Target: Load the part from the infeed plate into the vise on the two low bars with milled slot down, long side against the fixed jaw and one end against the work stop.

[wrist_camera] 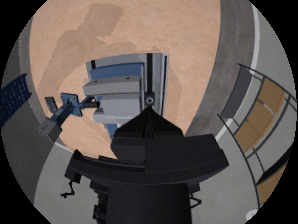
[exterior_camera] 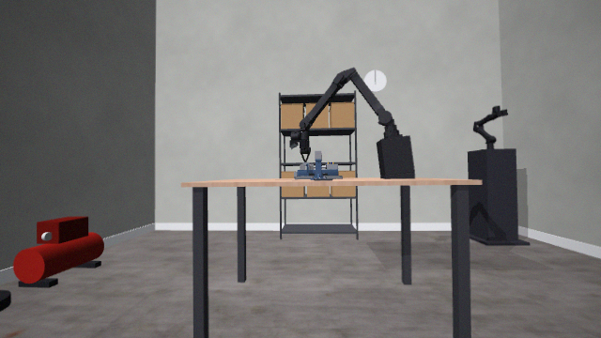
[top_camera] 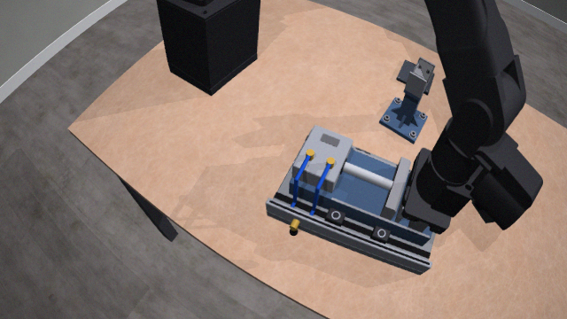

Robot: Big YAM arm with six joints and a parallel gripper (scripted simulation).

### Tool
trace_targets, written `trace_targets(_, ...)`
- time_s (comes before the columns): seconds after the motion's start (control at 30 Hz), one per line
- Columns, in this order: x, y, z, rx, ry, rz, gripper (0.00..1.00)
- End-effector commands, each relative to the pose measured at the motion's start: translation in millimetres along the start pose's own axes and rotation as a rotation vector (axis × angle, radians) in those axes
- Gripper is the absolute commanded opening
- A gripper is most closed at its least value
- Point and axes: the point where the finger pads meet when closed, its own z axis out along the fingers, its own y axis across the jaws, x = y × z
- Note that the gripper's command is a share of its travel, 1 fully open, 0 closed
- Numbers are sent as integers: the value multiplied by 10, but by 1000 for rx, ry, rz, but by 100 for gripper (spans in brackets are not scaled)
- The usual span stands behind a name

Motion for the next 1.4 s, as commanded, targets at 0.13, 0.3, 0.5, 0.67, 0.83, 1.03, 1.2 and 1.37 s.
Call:
trace_targets(0.13, -99, 22, 49, 4, -14, 0, 0)
trace_targets(0.3, -86, 29, 76, 1, -9, 0, 0)
trace_targets(0.5, -78, 35, 95, -1, -6, 0, 0)
trace_targets(0.67, -107, 22, 68, 5, -17, 0, 0)
trace_targets(0.83, -87, 30, 116, 1, -9, 0, 0)
trace_targets(1.03, -112, 21, 52, 6, -19, -1, 0)
trace_targets(1.2, -105, 23, 79, 5, -17, 0, 0)
trace_targets(1.37, -106, 23, 81, 5, -17, 0, 0)
